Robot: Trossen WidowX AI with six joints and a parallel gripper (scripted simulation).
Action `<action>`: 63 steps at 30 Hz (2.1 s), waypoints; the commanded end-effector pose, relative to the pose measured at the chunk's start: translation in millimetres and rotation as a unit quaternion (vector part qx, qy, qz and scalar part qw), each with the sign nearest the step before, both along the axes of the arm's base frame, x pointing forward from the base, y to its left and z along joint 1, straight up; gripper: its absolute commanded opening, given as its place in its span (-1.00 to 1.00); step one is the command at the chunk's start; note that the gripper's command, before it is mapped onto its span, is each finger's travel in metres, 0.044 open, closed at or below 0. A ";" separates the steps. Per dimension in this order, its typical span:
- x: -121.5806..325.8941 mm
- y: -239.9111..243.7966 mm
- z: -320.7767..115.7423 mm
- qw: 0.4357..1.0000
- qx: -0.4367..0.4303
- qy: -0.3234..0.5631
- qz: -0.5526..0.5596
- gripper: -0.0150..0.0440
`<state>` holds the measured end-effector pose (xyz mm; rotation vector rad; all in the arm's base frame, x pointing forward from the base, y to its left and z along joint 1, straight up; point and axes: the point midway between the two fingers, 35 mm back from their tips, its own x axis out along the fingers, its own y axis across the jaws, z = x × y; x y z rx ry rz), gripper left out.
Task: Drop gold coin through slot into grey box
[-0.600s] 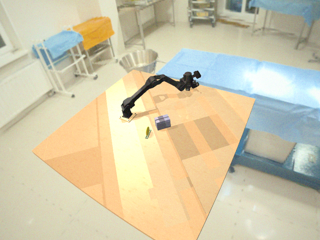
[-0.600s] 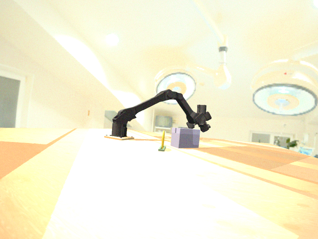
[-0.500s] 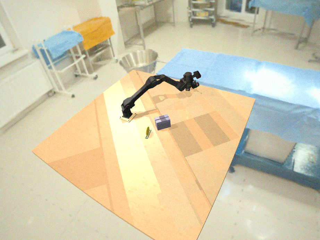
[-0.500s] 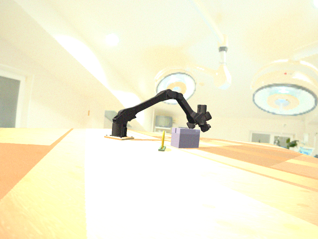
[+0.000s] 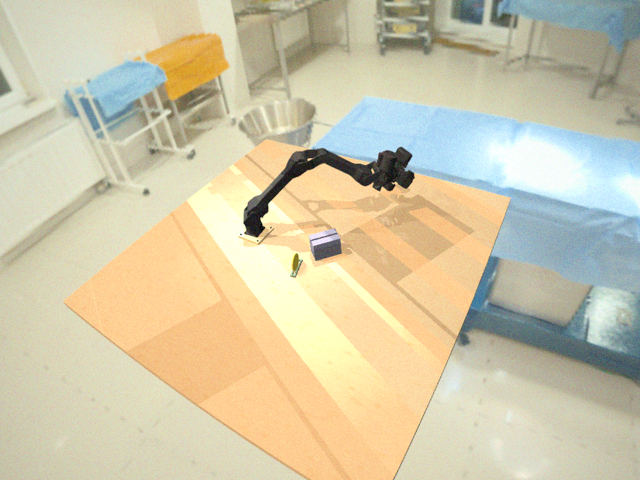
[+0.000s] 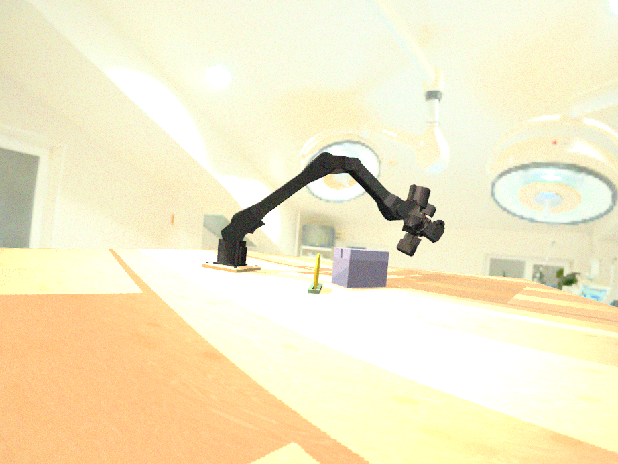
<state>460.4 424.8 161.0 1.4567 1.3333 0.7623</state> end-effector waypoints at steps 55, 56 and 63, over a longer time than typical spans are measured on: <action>-209.8 -536.7 1.1 0.304 -0.391 -0.525 0.692 0.05; -209.8 -536.7 1.1 0.304 -0.391 -0.525 0.692 0.05; -209.2 -537.4 1.1 0.304 -0.391 -0.525 0.692 0.05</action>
